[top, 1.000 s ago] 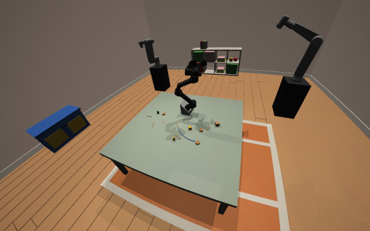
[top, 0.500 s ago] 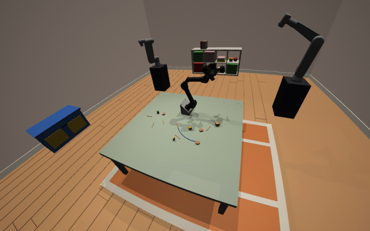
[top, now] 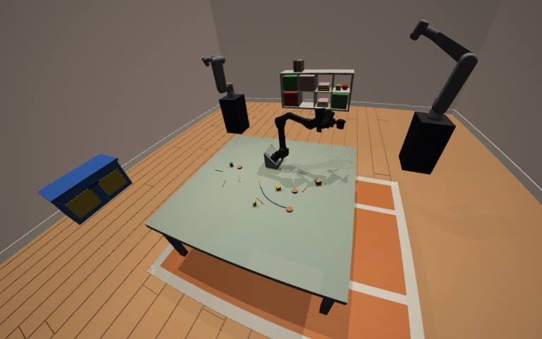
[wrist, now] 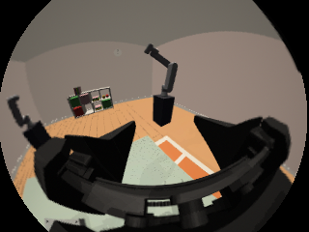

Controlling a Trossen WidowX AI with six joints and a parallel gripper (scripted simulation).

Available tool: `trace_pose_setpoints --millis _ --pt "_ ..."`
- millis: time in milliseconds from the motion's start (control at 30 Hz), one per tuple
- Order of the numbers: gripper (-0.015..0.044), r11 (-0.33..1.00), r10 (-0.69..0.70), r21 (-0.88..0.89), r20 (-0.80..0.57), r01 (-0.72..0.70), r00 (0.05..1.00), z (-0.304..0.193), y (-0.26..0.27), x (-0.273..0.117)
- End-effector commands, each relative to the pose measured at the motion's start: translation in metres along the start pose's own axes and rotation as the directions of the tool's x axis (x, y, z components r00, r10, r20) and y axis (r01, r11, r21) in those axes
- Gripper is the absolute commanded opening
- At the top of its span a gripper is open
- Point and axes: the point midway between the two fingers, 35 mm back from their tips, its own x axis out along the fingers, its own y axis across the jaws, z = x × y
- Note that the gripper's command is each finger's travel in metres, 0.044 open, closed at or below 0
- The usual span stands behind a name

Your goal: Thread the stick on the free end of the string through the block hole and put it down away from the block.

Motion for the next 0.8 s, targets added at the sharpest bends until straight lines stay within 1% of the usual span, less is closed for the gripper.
trace_pose_setpoints --millis 0,133,300,433,533,633,767 --pt "0.0440 0.991 -0.133 -0.008 -0.156 0.133 0.979 -0.064 -0.040 -0.003" --pt "0.0440 0.975 -0.220 -0.056 -0.290 0.213 0.931 -0.114 -0.067 -0.017" --pt "0.0440 0.949 -0.315 -0.127 -0.455 0.289 0.833 -0.175 -0.093 -0.048" --pt "0.0440 0.937 -0.346 -0.151 -0.528 0.315 0.775 -0.202 -0.102 -0.067" --pt "0.0440 0.921 -0.376 -0.159 -0.604 0.357 0.703 -0.228 -0.111 -0.092" --pt "0.0440 0.913 -0.386 -0.170 -0.653 0.371 0.652 -0.246 -0.115 -0.110" --pt "0.0440 0.905 -0.386 -0.195 -0.750 0.379 0.536 -0.280 -0.118 -0.154"
